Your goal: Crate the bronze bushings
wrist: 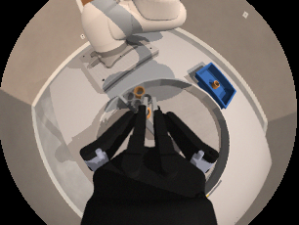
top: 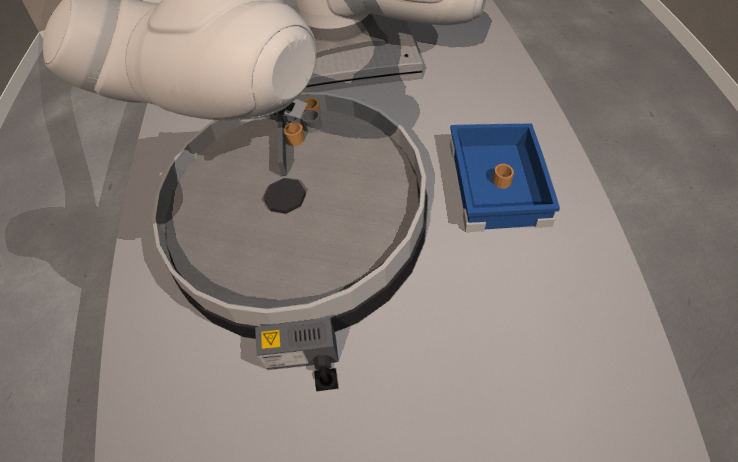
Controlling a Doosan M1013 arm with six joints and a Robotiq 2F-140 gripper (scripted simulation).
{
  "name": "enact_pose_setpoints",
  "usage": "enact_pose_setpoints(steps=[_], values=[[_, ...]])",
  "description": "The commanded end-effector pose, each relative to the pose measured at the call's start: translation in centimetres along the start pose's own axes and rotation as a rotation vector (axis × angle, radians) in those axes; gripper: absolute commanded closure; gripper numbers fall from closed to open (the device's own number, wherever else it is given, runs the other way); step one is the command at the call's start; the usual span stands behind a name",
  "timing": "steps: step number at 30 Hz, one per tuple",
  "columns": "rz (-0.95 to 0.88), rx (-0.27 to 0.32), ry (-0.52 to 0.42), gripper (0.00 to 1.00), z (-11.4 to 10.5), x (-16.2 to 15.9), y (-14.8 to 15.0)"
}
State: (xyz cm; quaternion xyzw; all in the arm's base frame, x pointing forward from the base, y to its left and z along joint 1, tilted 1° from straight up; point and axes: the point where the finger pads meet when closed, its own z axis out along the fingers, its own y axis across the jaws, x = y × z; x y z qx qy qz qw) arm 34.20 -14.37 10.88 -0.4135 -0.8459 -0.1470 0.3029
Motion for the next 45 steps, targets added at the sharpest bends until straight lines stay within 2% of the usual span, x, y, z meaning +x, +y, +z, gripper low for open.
enact_pose_setpoints(steps=[1, 5, 45], values=[[0.0, 0.0, 0.0, 0.94, 0.6, -0.5, 0.0], [0.0, 0.0, 0.0, 0.94, 1.7, -1.4, 0.0], [0.0, 0.0, 0.0, 0.94, 2.0, -1.7, 0.0]])
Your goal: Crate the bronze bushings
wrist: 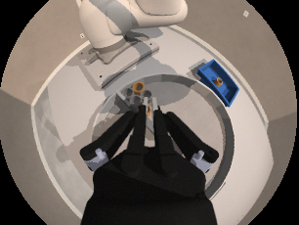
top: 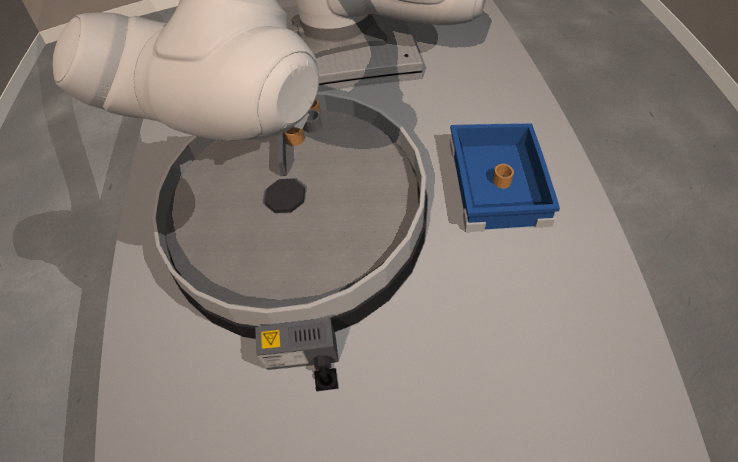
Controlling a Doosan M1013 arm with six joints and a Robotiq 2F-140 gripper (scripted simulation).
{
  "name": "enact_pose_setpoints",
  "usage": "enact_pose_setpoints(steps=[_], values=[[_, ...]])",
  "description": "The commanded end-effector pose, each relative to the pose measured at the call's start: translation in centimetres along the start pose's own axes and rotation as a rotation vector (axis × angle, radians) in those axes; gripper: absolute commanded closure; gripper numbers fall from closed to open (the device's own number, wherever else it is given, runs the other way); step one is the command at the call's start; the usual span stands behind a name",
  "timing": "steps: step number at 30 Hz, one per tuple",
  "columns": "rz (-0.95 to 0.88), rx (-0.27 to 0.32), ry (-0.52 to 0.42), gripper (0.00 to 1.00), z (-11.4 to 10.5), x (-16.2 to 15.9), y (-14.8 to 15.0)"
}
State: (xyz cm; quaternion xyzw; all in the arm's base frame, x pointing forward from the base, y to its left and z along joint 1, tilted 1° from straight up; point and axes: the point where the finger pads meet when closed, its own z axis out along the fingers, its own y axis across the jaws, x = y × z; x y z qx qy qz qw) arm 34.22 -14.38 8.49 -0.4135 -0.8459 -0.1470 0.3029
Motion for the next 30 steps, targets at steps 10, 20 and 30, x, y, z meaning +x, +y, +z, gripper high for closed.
enact_pose_setpoints(steps=[10, 20, 30], values=[[0.0, 0.0, 0.0, 0.94, 0.65, -0.55, 0.01], [0.0, 0.0, 0.0, 0.94, 0.65, -0.55, 0.01], [0.0, 0.0, 0.0, 0.94, 0.65, -0.55, 0.01]])
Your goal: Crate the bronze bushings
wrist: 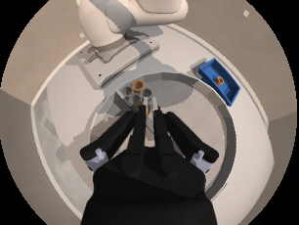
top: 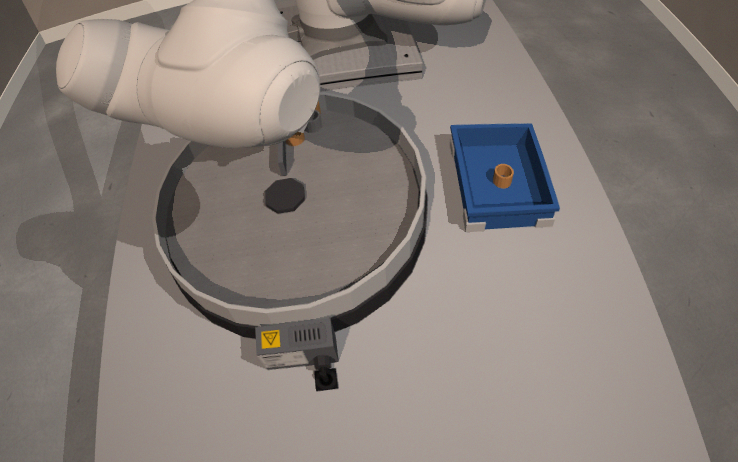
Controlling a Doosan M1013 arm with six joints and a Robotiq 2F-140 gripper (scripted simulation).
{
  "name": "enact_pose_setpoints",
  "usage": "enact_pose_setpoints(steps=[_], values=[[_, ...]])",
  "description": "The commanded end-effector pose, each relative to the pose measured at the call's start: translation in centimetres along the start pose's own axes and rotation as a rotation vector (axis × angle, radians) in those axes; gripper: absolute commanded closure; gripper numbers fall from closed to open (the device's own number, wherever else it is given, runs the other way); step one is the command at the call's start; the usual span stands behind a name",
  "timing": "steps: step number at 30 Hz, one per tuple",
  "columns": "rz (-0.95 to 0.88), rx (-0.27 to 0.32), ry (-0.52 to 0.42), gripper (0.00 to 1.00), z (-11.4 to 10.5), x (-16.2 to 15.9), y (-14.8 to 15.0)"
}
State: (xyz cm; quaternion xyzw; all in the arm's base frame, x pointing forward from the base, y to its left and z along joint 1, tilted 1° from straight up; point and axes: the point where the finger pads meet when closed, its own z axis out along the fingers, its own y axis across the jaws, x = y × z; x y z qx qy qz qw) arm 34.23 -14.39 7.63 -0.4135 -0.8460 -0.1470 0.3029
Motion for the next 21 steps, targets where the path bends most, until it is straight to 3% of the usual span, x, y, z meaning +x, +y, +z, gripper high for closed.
enact_pose_setpoints(steps=[1, 21], values=[[0.0, 0.0, 0.0, 0.94, -0.01, 0.01, 0.0], [0.0, 0.0, 0.0, 0.94, 0.75, -0.63, 0.01]])
